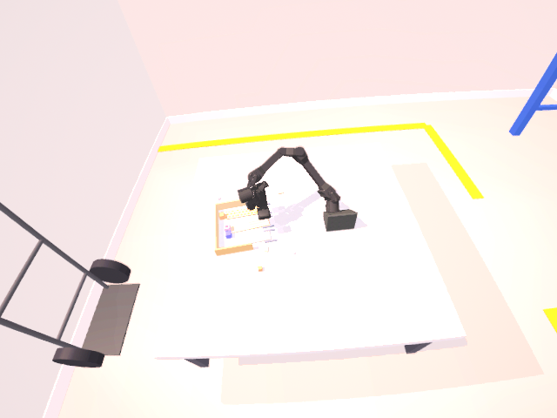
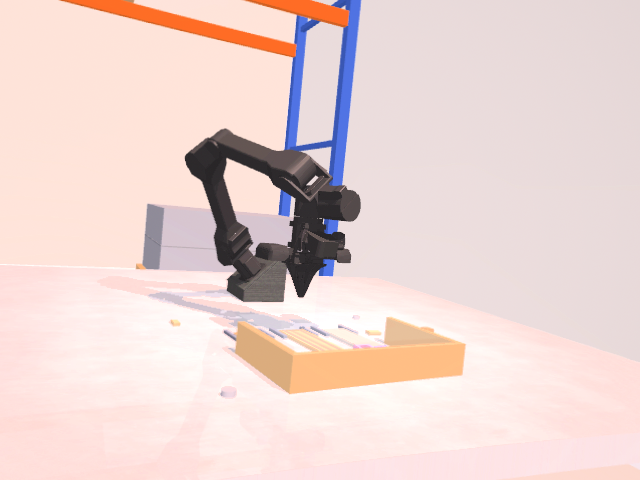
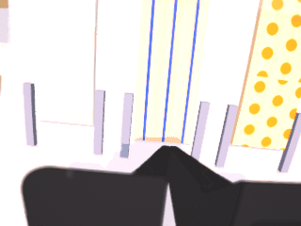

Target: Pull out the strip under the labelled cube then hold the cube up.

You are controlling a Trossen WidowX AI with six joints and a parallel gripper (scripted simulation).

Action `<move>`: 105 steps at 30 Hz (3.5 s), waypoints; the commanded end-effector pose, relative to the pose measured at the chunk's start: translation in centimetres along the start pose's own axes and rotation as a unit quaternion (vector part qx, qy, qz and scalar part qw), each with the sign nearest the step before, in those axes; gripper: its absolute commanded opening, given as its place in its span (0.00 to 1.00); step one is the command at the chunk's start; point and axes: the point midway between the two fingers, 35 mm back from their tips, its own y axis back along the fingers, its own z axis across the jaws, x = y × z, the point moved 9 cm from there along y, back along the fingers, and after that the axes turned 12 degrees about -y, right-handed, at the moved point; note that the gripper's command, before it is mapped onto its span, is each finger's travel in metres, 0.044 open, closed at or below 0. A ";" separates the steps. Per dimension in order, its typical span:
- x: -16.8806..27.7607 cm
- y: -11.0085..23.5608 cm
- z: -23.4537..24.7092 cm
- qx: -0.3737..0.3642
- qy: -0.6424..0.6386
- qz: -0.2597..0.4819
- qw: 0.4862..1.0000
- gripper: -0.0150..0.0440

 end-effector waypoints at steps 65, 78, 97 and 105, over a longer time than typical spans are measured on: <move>-0.5 -7.0 -0.1 0.000 -0.003 0.004 1.000 0.25; -0.5 -7.0 -0.1 0.000 -0.003 0.004 1.000 0.25; -0.5 -7.2 -0.1 0.000 -0.003 0.004 1.000 0.25; -0.5 -7.3 -0.1 0.000 -0.003 0.004 1.000 0.25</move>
